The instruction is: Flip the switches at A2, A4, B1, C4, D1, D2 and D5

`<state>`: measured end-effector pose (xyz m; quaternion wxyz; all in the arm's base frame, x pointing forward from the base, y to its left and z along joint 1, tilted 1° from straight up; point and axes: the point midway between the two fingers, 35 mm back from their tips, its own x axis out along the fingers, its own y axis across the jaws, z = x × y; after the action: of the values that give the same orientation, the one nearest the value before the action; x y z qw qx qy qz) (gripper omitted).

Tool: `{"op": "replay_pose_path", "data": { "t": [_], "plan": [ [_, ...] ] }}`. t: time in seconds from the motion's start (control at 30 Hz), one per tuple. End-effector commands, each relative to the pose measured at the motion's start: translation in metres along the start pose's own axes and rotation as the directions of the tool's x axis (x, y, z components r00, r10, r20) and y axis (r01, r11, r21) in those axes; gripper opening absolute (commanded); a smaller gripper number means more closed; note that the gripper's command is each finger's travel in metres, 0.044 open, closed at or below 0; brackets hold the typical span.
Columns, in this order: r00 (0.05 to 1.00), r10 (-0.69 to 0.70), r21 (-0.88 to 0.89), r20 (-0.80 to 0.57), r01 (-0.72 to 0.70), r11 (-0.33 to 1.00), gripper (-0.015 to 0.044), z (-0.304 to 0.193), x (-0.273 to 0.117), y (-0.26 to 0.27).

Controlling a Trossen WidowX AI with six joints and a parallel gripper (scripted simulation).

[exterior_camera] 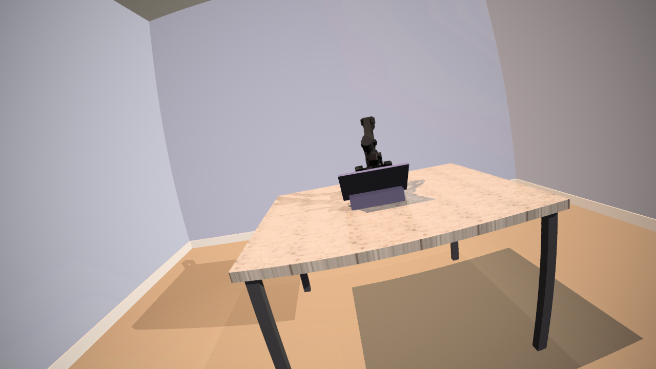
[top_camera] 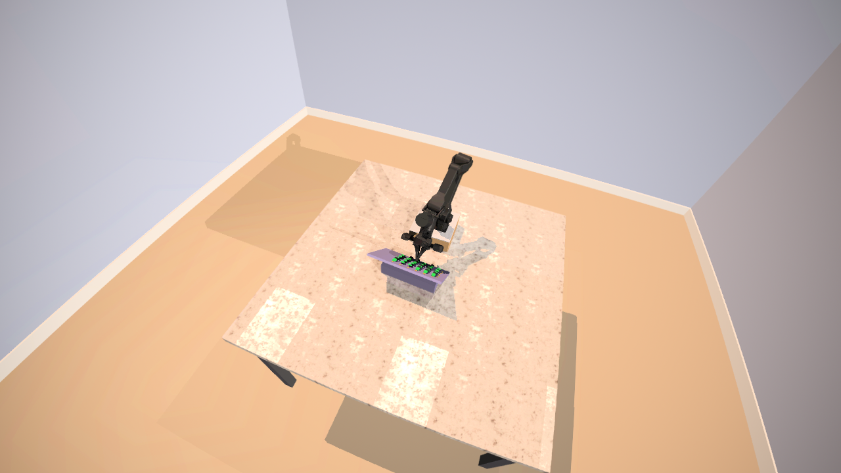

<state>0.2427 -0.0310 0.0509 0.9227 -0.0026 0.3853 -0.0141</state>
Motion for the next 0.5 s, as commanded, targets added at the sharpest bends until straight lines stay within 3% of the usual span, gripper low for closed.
{"op": "replay_pose_path", "data": {
  "t": [0.0, 0.47],
  "plan": [
    [1.0, -0.003, 0.003, 0.001, 0.003, 1.0, 0.0, 0.0003, 0.0008, -0.0005],
    [1.0, -0.003, 0.003, 0.002, 0.003, 1.0, 0.0, 0.0002, 0.0026, -0.0005]
  ]
}}
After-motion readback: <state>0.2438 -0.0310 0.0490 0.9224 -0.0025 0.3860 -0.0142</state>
